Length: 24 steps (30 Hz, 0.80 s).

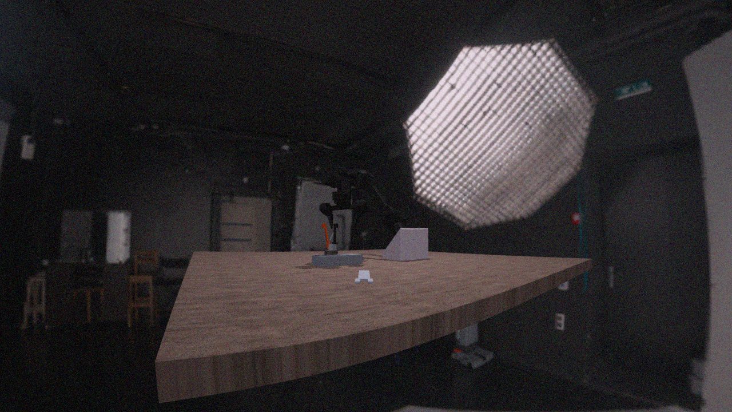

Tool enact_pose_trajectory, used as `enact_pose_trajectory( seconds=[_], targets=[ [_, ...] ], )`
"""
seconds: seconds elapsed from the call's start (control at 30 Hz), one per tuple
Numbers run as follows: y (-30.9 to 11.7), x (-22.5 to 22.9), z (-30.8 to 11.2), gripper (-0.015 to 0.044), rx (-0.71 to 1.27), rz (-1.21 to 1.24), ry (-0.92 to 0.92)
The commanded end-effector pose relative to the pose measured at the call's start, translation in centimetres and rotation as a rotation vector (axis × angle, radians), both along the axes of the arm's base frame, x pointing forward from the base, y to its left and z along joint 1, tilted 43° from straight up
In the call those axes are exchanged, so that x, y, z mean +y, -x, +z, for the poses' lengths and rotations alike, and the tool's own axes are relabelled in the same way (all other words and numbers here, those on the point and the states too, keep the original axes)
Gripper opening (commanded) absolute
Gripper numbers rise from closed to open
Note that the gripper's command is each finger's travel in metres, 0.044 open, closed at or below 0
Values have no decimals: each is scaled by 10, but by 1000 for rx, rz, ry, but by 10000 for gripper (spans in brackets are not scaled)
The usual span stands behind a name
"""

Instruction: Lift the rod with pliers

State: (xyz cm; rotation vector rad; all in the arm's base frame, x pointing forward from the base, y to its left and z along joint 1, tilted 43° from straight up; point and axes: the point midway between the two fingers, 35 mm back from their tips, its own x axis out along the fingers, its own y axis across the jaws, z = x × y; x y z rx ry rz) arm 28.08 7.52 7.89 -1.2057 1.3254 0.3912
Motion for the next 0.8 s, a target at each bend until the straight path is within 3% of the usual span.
enact_pose_trajectory(
  seconds=[0.0,0.43,0.77],
  targets=[
    [25,7,-7,440,361,311,406],
    [25,7,-7,440,361,311,406],
    [9,-33,31,440,361,310,409]
  ],
)
